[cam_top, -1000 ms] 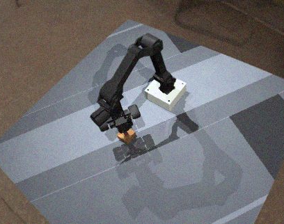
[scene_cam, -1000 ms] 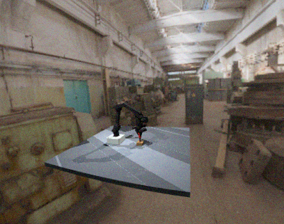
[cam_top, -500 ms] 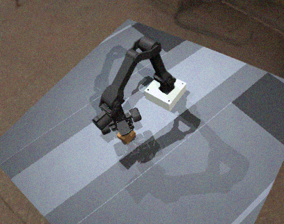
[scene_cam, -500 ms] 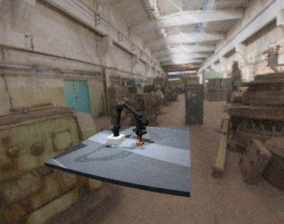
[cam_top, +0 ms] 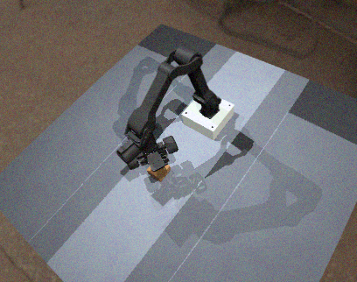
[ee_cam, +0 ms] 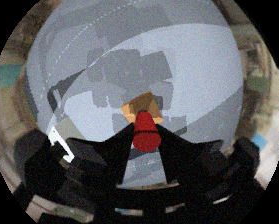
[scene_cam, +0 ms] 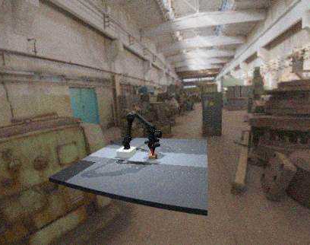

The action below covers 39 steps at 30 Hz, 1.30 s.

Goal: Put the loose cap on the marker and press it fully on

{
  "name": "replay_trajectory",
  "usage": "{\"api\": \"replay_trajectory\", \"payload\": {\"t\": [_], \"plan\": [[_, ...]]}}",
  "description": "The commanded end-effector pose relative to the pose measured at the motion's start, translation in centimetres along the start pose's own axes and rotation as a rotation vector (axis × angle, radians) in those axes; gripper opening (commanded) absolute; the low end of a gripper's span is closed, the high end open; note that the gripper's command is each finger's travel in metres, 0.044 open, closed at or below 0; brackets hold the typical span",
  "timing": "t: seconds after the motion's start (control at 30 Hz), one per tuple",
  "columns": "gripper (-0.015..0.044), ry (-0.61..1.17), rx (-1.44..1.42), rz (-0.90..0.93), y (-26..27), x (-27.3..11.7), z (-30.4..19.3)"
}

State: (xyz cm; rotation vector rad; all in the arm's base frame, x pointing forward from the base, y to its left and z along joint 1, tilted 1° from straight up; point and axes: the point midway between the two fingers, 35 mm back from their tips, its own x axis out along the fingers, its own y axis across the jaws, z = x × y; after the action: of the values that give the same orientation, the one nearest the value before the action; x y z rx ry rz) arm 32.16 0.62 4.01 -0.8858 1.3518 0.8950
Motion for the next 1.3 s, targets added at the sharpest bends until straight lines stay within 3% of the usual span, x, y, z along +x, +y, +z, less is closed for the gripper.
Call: {"api": "replay_trajectory", "payload": {"t": [0.0,0.27,0.37,0.53,0.67,0.77,1.07,1.2,1.27], "plan": [[0.0236,0.0,0.0,0.0,0.0,0.0,0.0],[0.044,0.0,0.0,0.0,0.0,0.0,0.0],[0.044,0.0,0.001,-0.002,-0.1,-1.0,0.1],[0.044,0.0,0.0,0.0,0.0,-7.3,0.0],[0.044,0.0,0.0,0.0,0.0,-7.5,0.0],[0.0361,0.0,0.134,0.0,0.0,-7.4,0.0],[0.0125,-0.003,0.964,0.002,0.0,-6.7,0.0],[0.002,-0.003,1.024,0.002,0.0,-6.6,0.1],[0.0,-0.003,1.024,0.002,0.0,-6.6,0.1]]}}
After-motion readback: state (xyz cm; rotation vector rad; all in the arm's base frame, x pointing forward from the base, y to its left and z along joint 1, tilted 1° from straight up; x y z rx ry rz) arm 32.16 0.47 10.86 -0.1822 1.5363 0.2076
